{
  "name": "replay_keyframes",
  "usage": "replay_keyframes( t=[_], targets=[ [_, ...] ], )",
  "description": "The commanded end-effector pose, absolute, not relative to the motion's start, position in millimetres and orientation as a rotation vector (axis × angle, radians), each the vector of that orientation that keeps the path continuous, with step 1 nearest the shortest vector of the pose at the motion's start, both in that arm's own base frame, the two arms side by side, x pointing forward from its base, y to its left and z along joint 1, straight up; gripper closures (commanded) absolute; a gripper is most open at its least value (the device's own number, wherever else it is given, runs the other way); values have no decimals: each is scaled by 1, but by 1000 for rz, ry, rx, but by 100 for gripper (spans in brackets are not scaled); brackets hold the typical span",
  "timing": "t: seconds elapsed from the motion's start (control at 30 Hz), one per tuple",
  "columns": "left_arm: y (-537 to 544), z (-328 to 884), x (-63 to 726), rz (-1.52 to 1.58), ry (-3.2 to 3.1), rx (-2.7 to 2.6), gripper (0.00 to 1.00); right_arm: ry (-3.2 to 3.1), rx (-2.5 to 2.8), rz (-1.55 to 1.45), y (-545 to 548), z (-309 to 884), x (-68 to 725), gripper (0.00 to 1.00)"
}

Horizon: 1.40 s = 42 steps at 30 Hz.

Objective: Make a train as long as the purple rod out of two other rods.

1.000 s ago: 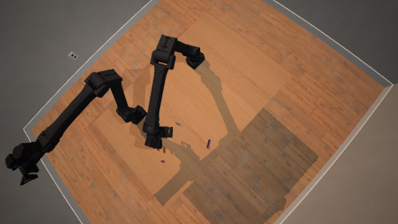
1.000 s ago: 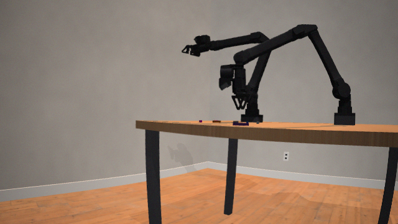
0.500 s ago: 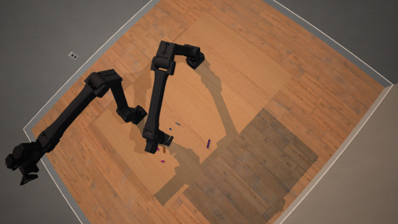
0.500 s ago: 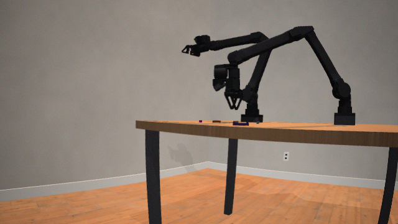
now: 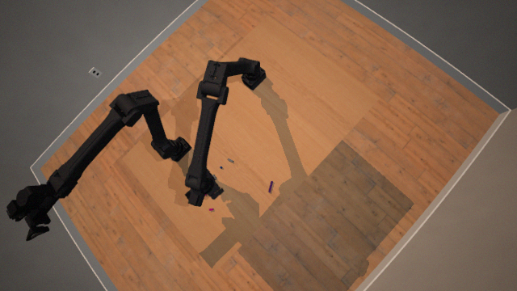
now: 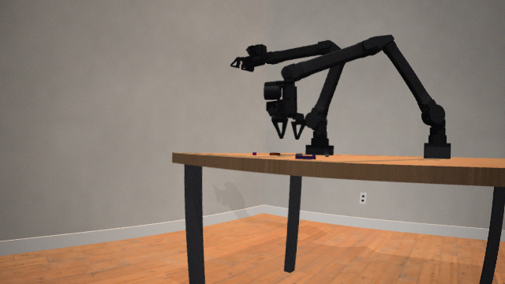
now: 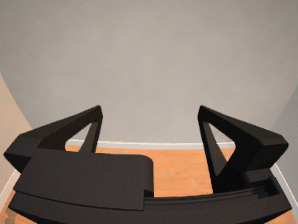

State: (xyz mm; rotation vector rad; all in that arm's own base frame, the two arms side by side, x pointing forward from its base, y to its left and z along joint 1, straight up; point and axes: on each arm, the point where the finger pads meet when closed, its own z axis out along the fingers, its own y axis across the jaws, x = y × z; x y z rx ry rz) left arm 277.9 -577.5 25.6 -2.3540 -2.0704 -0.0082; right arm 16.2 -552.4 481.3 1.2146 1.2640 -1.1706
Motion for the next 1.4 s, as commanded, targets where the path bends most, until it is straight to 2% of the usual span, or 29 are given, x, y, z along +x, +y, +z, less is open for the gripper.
replay_keyframes(
  t=[0.0,0.5,1.37],
  targets=[
    [-595,48,298,15,-1958,-2495,0,1217,1196,-1196,-545,501,9,0],
    [-613,45,321,2,-1318,-2887,0,1217,1196,-1196,-545,501,9,0],
    [-617,61,327,-7,-1192,-2968,0,1217,1196,-1196,-545,501,9,0]
  ],
)
